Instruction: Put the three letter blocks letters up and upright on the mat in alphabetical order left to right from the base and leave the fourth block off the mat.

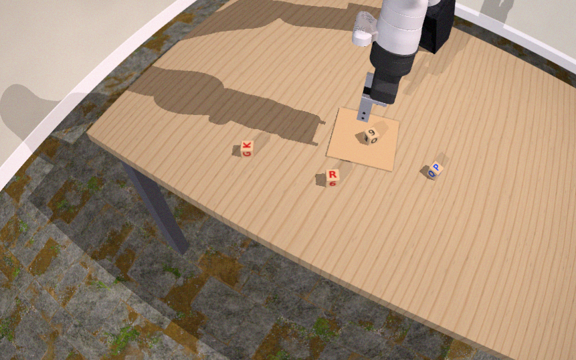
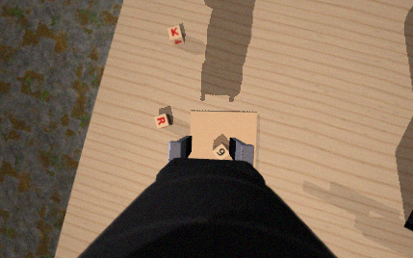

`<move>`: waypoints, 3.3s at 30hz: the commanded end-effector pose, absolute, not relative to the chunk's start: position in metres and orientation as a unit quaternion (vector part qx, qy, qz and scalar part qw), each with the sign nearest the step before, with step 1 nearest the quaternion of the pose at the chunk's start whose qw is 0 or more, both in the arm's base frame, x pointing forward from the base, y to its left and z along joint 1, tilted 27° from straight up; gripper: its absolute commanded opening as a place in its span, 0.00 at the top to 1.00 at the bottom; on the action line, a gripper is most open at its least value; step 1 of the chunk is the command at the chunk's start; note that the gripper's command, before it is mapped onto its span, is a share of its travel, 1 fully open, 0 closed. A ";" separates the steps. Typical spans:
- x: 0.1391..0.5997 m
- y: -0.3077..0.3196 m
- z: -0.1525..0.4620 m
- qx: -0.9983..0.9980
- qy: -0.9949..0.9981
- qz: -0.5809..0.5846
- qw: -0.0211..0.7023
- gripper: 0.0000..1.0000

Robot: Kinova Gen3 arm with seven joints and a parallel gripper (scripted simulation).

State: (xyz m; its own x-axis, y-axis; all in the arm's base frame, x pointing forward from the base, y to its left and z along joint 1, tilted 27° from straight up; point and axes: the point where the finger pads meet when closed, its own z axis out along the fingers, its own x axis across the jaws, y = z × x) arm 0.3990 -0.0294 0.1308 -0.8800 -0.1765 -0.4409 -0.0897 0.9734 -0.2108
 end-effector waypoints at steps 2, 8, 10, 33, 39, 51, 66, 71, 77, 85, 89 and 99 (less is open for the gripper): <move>0.399 -0.028 0.122 -0.156 0.953 -0.115 0.231 0.00; 0.398 -0.023 0.112 -0.278 0.928 -0.134 0.210 0.00; 0.397 -0.021 0.110 -0.298 0.922 -0.137 0.206 0.00; 0.389 -0.015 0.097 -0.412 0.882 -0.147 0.175 0.00; 0.390 -0.015 0.098 -0.412 0.882 -0.148 0.176 0.00; 0.390 -0.015 0.098 -0.412 0.882 -0.148 0.176 0.00; 0.390 -0.015 0.098 -0.412 0.882 -0.148 0.176 0.00; 0.391 -0.015 0.097 -0.412 0.882 -0.148 0.176 0.00; 0.392 -0.015 0.094 -0.412 0.882 -0.148 0.176 0.00; 0.395 -0.016 0.088 -0.412 0.881 -0.148 0.177 0.00; 0.398 -0.017 0.083 -0.413 0.881 -0.149 0.176 0.00; 0.404 -0.018 0.072 -0.413 0.881 -0.148 0.177 0.00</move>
